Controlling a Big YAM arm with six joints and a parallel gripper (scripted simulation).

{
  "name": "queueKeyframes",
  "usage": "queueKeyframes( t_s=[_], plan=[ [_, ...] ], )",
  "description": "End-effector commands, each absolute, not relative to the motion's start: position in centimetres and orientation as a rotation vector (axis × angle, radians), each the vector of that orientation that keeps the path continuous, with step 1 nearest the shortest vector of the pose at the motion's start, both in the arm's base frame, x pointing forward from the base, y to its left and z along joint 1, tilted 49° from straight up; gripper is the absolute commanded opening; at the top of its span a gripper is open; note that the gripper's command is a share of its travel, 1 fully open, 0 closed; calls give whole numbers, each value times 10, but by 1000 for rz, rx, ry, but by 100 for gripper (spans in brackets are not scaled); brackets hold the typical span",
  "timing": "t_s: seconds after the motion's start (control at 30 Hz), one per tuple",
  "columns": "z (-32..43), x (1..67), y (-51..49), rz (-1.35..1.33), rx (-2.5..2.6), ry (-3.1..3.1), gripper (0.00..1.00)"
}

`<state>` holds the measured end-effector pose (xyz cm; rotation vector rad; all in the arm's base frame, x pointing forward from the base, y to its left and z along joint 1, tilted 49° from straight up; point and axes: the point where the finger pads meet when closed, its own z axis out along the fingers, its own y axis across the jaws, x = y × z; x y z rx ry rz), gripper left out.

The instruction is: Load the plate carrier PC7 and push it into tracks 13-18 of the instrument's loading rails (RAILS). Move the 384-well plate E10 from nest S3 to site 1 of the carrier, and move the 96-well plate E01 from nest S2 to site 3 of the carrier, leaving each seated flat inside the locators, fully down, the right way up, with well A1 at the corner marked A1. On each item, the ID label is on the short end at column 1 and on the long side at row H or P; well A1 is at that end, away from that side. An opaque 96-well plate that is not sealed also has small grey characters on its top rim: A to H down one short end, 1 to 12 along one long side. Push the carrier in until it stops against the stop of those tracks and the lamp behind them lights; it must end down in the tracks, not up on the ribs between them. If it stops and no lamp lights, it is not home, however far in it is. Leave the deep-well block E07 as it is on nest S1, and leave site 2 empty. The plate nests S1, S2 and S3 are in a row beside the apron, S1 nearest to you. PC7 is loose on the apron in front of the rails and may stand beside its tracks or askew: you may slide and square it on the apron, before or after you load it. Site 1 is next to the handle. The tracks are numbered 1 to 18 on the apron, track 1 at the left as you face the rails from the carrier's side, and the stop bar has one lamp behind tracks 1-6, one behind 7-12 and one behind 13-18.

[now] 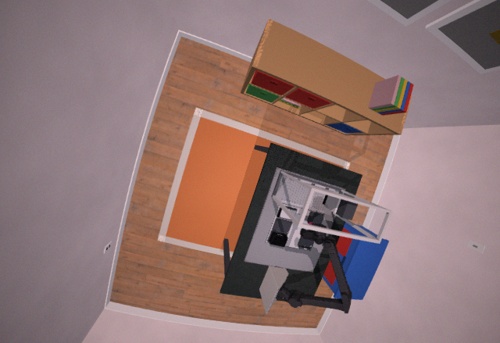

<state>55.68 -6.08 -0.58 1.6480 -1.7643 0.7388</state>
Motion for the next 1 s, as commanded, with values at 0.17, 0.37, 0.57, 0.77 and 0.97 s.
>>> queueKeyframes(
  t_s=[0.17,0.37,0.57,0.77,0.97],
  plan=[
    [48,586,-83,781,1658,-1791,0],
    [60,591,-94,782,1657,-1791,0],
    [77,599,-109,783,1656,-1790,0],
    [94,608,-125,785,1655,-1789,0],
    [105,613,-135,785,1655,-1789,0]
  ],
)
